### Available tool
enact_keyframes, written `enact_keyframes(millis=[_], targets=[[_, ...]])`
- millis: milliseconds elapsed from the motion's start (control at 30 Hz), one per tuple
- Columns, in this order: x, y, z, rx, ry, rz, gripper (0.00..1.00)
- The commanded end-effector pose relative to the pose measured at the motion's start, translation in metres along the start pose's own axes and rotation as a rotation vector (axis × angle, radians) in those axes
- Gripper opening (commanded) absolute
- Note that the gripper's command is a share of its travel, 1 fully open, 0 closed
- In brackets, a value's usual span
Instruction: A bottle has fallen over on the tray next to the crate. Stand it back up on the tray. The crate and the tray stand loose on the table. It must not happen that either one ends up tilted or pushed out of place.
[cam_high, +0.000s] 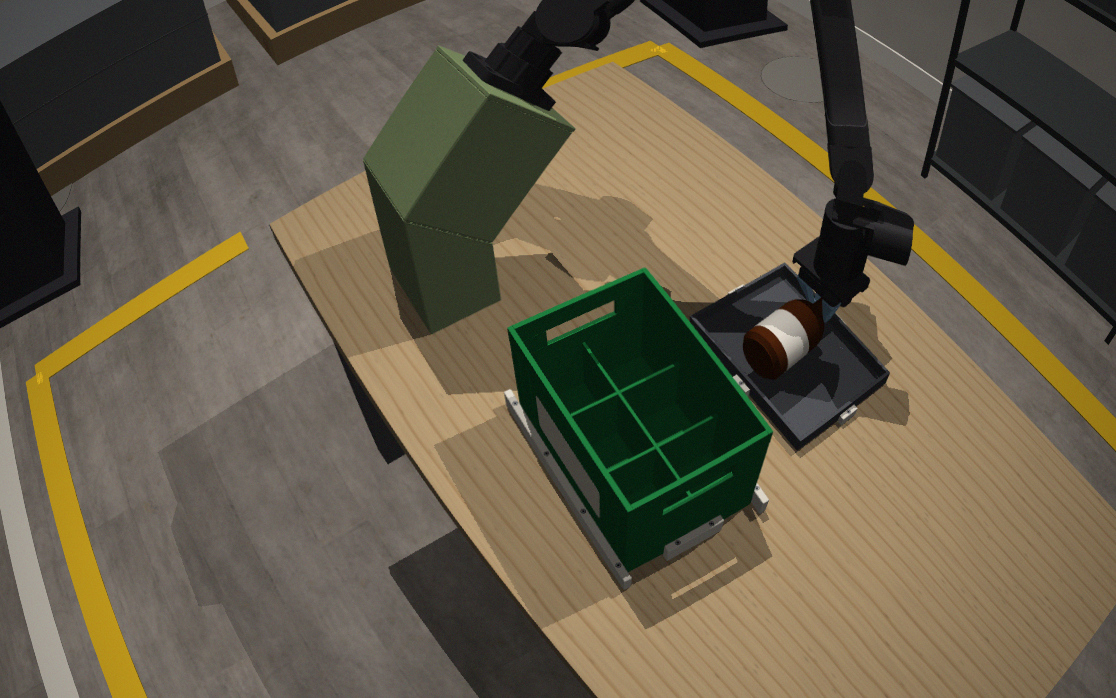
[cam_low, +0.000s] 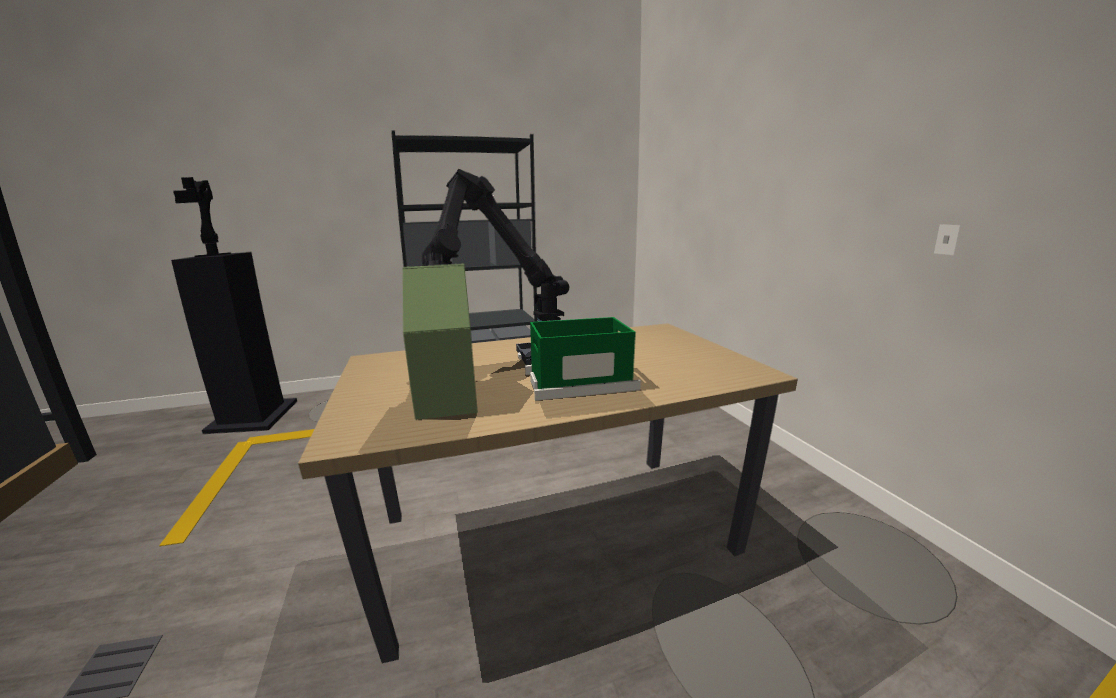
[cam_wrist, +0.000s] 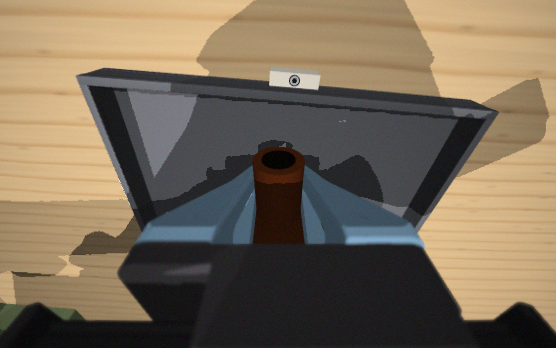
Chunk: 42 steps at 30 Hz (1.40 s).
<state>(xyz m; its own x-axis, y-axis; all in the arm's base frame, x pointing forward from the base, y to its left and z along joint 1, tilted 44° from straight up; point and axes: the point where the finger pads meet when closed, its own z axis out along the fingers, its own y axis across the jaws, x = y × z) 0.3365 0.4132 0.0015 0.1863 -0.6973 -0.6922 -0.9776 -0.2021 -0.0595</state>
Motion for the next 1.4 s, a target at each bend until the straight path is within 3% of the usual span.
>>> enact_keyframes(millis=[0, 1367], targets=[[0.003, -0.012, -0.025, 0.036, -0.004, 0.005, 0.00], [0.003, -0.010, -0.087, 0.037, -0.004, 0.004, 0.00]])
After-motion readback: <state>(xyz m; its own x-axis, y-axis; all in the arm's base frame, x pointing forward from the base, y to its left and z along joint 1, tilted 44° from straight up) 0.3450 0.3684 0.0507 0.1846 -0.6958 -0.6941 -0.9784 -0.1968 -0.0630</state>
